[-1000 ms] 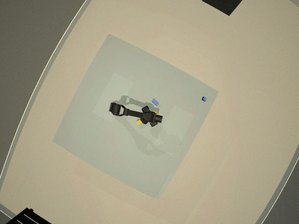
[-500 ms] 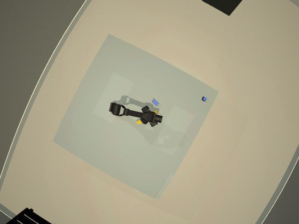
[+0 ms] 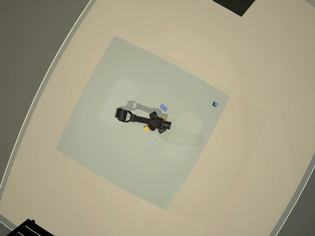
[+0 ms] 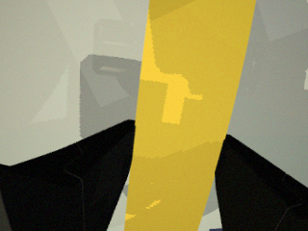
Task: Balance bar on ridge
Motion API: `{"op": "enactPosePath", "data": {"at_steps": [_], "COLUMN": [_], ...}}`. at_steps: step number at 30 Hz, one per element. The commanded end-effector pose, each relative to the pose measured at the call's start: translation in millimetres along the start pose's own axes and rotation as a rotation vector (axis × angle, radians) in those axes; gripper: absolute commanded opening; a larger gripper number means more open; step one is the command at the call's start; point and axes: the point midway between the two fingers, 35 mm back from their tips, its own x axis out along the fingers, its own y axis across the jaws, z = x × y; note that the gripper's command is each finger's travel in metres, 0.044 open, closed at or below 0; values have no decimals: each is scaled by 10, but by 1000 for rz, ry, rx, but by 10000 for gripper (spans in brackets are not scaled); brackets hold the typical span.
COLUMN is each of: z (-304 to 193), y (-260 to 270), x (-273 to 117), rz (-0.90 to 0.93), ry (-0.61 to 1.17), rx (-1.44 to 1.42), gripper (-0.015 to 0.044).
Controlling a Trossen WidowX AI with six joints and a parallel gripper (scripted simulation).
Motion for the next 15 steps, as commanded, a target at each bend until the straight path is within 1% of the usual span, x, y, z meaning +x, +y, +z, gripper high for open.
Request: {"op": "enactPosePath", "data": {"at_steps": [1,15], "z": [4,4], "y": [1,0], "x": [19,31], "rz": [1,1], "ry": [-3,-3], "rx": [-3,-3], "gripper": [0,0]}}
